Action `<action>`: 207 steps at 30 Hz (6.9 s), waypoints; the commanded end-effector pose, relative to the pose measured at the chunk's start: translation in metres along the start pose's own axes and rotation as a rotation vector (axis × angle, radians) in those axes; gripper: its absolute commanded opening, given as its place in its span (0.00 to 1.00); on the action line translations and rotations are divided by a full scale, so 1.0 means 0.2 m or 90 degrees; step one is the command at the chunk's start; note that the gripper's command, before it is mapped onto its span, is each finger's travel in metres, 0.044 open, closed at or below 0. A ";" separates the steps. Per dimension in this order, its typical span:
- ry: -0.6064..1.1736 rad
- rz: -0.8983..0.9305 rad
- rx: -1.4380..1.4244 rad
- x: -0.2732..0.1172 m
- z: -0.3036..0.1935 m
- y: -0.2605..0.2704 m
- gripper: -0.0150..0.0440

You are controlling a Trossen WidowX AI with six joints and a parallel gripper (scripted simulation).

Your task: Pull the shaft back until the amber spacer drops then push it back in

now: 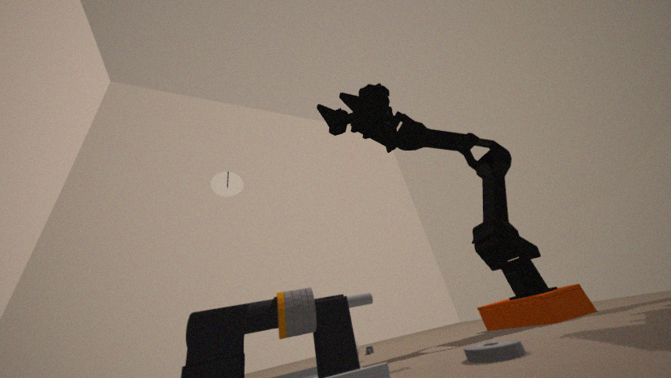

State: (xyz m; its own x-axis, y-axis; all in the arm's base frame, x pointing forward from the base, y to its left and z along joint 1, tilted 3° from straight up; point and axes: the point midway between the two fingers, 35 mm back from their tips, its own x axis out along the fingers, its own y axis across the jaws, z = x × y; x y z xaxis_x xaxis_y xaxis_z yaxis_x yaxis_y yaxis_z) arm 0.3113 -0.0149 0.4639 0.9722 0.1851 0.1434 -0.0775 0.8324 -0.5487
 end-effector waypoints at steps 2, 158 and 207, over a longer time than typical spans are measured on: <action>0.115 0.048 -0.247 0.14 -0.36 0.18 1.00; 0.157 0.748 -1.377 0.03 -1.67 1.05 1.00; 0.157 0.747 -1.378 0.09 -1.74 1.06 1.00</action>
State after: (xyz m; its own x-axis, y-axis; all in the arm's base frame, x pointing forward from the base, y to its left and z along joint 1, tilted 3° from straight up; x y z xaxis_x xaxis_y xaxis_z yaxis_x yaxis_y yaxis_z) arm 0.3872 -0.0169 0.0625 0.7278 -0.2000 -0.6560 -0.2810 -0.9595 -0.0192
